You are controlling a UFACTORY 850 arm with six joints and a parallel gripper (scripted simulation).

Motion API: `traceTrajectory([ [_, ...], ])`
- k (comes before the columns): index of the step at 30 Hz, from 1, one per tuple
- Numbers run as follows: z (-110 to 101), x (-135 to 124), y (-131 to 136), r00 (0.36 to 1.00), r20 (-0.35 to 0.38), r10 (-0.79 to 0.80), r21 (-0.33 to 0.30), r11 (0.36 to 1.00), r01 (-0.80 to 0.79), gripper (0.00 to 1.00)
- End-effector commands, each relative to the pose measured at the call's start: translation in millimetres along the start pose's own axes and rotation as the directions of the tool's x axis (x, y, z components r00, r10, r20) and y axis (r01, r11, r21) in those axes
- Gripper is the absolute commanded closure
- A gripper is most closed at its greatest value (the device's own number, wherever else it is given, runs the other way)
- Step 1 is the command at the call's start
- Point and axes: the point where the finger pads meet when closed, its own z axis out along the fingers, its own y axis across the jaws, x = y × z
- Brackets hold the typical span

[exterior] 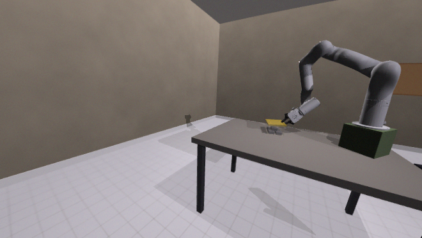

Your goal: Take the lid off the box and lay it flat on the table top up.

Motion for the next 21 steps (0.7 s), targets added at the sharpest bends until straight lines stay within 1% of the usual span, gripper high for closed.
traceTrajectory([
  [1,-0.2,0.5,-1.6,1.0,-0.001,-0.001,-0.002,1.0,0.001,1.0],
  [21,-3.3,0.5,-5.7,1.0,-0.001,-0.001,-0.037,0.999,0.001,1.0],
])
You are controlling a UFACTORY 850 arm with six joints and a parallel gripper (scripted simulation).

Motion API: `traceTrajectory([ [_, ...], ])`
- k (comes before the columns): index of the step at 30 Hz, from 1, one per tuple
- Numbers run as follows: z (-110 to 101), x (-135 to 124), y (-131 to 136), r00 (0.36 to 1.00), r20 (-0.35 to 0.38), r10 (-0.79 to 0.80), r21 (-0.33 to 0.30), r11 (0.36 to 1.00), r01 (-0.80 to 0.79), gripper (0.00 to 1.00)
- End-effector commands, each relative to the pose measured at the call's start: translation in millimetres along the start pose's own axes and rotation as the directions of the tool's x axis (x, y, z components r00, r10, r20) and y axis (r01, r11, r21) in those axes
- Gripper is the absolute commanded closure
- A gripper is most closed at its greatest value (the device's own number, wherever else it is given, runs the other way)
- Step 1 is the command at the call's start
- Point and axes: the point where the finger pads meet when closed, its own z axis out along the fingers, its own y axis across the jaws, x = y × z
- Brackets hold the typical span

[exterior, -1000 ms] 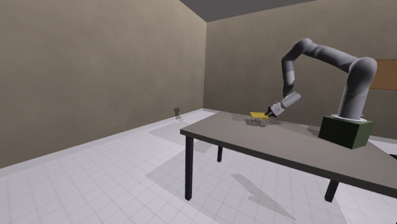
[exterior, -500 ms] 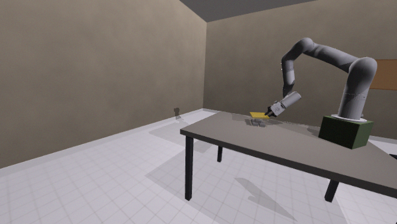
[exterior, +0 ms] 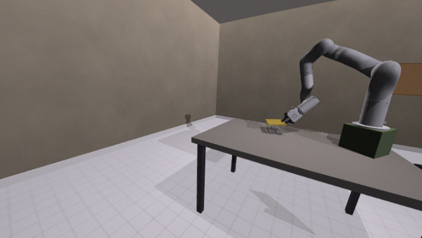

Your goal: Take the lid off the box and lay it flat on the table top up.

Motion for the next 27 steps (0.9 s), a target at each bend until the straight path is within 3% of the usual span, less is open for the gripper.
traceTrajectory([
  [1,-0.3,0.1,-0.7,1.0,0.0,0.0,-0.003,1.0,0.0,1.0],
  [27,-2.8,0.1,-4.1,1.0,0.0,0.0,-0.032,0.999,0.0,1.0],
])
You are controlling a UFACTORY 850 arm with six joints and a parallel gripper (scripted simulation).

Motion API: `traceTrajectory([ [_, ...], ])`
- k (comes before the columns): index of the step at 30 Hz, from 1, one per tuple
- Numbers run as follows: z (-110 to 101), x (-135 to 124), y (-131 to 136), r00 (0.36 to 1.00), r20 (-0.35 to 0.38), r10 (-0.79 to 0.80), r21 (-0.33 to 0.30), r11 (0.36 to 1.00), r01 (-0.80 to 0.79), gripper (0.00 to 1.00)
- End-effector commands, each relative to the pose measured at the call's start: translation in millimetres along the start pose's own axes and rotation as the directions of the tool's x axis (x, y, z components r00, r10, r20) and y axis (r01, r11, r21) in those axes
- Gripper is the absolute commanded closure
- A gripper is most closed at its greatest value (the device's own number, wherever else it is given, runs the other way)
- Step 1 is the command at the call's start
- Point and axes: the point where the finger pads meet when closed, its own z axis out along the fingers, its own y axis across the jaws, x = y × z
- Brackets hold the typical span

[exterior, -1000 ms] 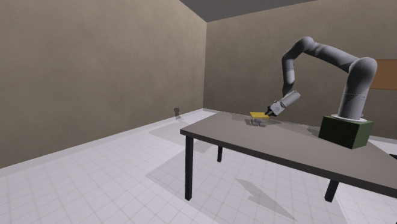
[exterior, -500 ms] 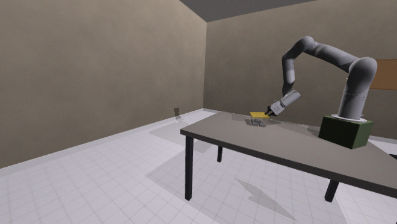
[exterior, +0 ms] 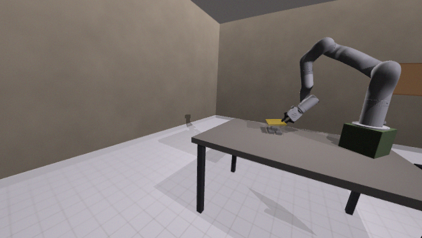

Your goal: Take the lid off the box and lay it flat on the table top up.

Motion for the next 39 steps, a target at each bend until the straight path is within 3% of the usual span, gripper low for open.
traceTrajectory([
  [1,-0.7,0.3,-1.6,1.0,0.0,0.0,-0.006,1.0,0.0,1.0],
  [39,-4.7,0.3,-7.3,1.0,0.0,0.0,-0.054,0.999,0.0,1.0],
])
